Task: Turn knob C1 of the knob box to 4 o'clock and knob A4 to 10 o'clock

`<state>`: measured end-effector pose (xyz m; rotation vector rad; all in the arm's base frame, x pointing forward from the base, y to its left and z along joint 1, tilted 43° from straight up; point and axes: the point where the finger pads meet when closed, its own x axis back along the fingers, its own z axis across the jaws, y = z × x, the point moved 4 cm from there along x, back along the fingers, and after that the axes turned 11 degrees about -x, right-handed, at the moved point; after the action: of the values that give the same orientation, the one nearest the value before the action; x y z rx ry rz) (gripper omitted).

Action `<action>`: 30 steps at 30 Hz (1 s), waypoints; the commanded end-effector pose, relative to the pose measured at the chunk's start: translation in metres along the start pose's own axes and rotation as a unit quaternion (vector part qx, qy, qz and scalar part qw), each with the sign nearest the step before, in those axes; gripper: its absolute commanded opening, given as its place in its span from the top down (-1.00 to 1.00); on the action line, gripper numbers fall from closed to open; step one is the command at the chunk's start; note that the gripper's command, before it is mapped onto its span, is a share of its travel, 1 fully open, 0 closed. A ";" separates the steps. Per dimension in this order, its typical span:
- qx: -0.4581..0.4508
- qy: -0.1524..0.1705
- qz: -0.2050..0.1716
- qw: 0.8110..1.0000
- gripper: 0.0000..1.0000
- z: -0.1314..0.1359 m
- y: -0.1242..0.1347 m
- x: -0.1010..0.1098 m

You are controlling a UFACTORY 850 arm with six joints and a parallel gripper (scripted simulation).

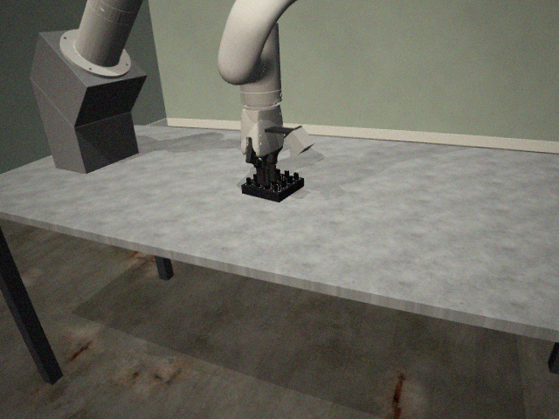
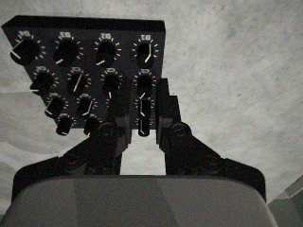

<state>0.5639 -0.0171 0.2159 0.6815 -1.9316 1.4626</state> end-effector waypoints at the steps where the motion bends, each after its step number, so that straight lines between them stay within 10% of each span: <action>1: 0.000 0.000 0.000 1.000 0.61 0.000 0.000 -0.002; 30: 0.000 0.000 0.000 1.000 0.61 0.000 0.000 -0.007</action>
<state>0.5691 -0.0168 0.2103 0.6815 -1.9315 1.4626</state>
